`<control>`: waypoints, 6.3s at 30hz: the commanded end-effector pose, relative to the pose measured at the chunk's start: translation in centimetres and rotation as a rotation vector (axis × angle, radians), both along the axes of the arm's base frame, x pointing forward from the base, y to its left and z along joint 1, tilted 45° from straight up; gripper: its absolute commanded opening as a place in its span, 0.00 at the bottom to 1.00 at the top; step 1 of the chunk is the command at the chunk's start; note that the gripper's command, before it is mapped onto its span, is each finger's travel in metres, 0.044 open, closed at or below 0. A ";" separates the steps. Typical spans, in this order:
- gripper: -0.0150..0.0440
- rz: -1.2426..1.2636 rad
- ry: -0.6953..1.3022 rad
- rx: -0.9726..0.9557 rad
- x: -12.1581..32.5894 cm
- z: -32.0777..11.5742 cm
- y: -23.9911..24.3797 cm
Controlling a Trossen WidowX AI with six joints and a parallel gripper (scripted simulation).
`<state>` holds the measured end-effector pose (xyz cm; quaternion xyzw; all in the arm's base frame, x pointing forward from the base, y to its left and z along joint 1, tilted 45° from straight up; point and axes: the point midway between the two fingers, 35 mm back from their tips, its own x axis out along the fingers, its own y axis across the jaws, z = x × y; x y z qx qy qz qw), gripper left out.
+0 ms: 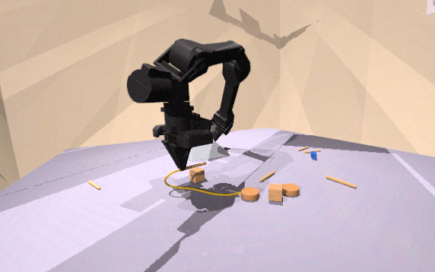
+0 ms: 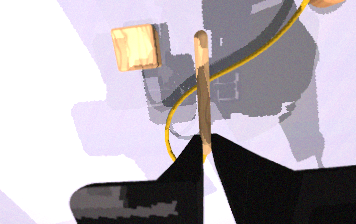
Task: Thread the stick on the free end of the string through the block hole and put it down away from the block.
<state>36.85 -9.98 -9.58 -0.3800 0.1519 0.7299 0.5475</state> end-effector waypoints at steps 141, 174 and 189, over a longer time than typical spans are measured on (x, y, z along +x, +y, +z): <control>0.25 0.001 -0.007 -0.005 -4.1 -5.2 0.4; 0.25 0.001 -0.004 -0.001 -5.7 -2.5 3.1; 0.30 0.007 -0.007 -0.005 -6.2 -1.6 3.9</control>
